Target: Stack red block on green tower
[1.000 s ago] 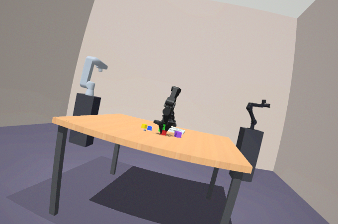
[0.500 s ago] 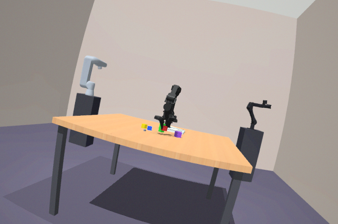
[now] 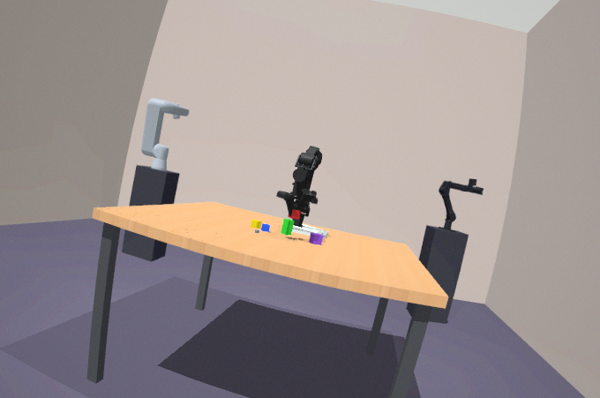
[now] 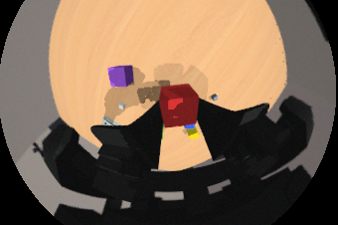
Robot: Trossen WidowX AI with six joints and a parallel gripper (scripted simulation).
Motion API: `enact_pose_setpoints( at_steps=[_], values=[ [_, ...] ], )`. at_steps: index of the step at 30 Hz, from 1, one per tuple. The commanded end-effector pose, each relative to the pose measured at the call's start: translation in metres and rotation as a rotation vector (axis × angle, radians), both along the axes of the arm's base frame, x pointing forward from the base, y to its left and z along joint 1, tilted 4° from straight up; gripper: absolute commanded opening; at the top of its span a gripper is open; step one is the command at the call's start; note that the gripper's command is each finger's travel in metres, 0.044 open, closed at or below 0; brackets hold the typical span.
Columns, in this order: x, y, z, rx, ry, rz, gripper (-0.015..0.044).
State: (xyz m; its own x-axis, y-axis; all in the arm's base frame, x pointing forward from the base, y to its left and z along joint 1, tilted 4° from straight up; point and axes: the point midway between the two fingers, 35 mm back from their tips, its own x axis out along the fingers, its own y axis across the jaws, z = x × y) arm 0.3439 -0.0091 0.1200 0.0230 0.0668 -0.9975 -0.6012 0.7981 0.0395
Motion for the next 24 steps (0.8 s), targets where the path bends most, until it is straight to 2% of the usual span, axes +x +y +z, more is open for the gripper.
enact_pose_setpoints(
  at_steps=[1,12,24],
  values=[
    [-0.001,-0.001,0.019,0.002,-0.011,0.003,0.0000],
    [-0.004,-0.003,0.020,0.001,-0.011,0.003,0.0000],
    [-0.058,-0.020,0.024,-0.001,-0.007,0.003,0.0000]
  ],
)
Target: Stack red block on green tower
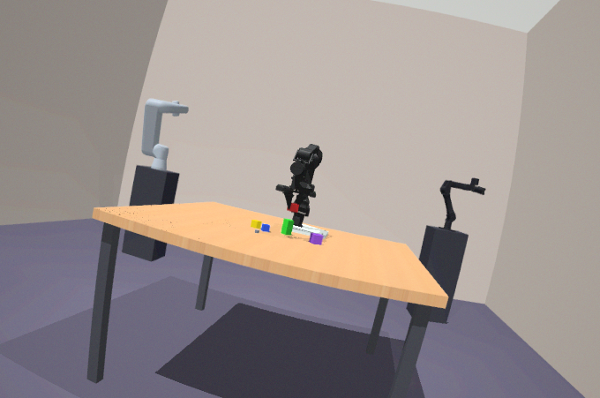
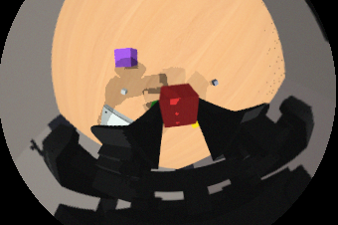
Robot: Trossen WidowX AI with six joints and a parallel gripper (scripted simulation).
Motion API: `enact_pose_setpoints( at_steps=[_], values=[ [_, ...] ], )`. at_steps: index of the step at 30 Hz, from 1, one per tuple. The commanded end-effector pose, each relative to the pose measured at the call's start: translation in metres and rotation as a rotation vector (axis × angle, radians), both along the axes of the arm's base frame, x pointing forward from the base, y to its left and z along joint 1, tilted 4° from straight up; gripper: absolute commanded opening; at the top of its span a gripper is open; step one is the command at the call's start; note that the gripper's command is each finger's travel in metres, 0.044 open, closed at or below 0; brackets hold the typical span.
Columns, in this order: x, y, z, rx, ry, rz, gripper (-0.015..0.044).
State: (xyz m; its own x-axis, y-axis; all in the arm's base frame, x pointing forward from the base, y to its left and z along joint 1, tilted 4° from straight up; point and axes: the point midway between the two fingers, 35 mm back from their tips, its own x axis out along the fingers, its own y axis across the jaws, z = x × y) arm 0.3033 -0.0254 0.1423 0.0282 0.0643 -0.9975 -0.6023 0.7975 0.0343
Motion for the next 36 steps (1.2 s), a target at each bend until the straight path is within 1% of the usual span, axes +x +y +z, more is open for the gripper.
enact_pose_setpoints(
  at_steps=[1,19,23,36],
  values=[
    [-0.022,-0.005,0.002,0.002,-0.001,0.002,0.0000],
    [-0.101,-0.015,-0.010,0.001,0.005,0.002,0.0000],
    [-0.103,-0.015,-0.012,0.001,0.006,0.002,0.0000],
    [-0.103,-0.013,-0.043,0.001,0.005,0.002,0.0000]
  ],
)
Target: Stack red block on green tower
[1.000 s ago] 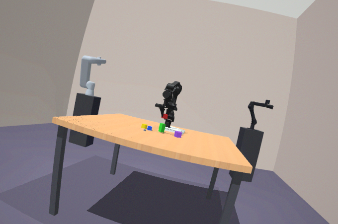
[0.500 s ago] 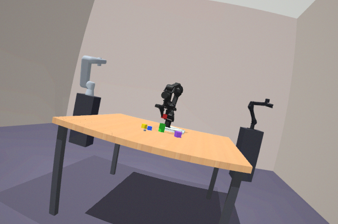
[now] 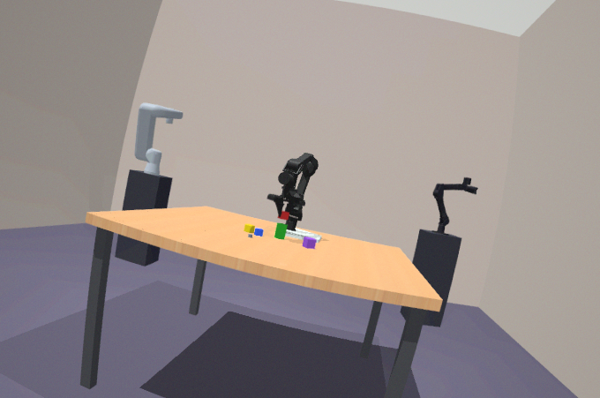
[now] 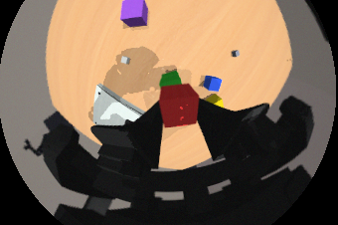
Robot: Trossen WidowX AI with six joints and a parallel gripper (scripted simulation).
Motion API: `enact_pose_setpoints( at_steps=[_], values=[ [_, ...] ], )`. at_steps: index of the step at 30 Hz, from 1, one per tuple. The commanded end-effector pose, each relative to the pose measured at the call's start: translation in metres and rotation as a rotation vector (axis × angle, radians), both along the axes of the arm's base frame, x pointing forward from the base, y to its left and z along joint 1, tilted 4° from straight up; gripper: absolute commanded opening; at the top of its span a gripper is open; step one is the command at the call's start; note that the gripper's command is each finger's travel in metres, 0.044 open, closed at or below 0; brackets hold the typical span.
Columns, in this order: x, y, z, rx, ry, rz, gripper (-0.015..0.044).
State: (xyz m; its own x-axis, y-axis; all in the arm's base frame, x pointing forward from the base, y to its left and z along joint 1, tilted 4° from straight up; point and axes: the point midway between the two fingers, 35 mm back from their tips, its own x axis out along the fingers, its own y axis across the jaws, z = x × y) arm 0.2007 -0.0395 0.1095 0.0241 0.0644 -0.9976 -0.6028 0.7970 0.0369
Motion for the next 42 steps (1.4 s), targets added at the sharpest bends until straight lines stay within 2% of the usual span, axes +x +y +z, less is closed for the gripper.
enact_pose_setpoints(
  at_steps=[1,5,38,42],
  values=[
    [0.000,0.001,-0.014,0.001,0.001,0.001,0.0000],
    [-0.001,0.002,-0.024,0.001,0.001,0.001,0.0000],
    [-0.001,0.002,-0.021,0.001,0.001,0.001,0.0000],
    [-0.001,0.002,-0.024,0.000,0.002,0.004,0.0105]
  ],
)
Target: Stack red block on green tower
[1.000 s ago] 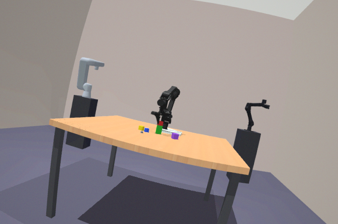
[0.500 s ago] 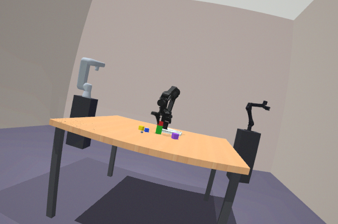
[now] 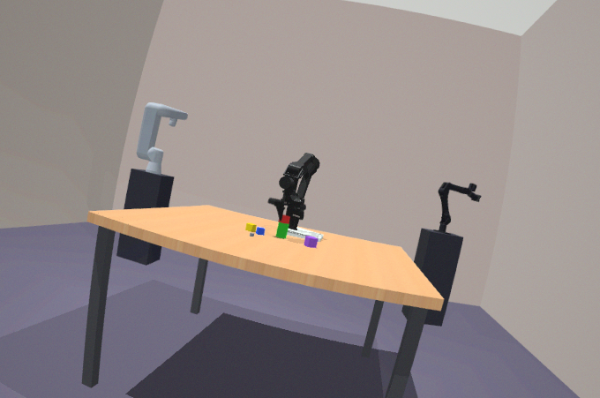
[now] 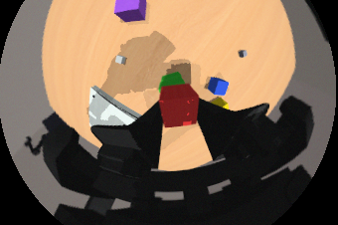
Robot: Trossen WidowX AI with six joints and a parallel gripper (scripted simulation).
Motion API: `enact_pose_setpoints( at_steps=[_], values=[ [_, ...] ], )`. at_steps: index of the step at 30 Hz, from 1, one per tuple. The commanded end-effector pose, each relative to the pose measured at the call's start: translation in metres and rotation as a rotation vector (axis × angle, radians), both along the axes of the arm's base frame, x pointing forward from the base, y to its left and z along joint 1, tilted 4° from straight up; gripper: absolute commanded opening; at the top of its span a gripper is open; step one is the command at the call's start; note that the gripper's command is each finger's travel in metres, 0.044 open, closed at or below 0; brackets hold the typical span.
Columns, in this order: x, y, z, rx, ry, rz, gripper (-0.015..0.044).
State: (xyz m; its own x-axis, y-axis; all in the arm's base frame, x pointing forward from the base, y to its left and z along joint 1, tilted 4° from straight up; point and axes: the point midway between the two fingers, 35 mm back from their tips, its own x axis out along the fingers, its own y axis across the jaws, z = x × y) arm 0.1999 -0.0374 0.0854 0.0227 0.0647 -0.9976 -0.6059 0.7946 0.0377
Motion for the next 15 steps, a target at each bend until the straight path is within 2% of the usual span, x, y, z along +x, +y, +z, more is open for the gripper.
enact_pose_setpoints(
  at_steps=[1,12,13,15],
  values=[
    [-0.0003,0.0001,-0.0003,0.000,0.001,0.000,0.0131],
    [-0.0003,0.0001,-0.0003,0.000,0.001,0.000,0.0420],
    [-0.0003,0.0001,-0.0003,0.000,0.001,0.000,0.0440],
    [-0.0003,0.0001,-0.0003,0.000,0.001,0.000,0.0440]
  ],
)
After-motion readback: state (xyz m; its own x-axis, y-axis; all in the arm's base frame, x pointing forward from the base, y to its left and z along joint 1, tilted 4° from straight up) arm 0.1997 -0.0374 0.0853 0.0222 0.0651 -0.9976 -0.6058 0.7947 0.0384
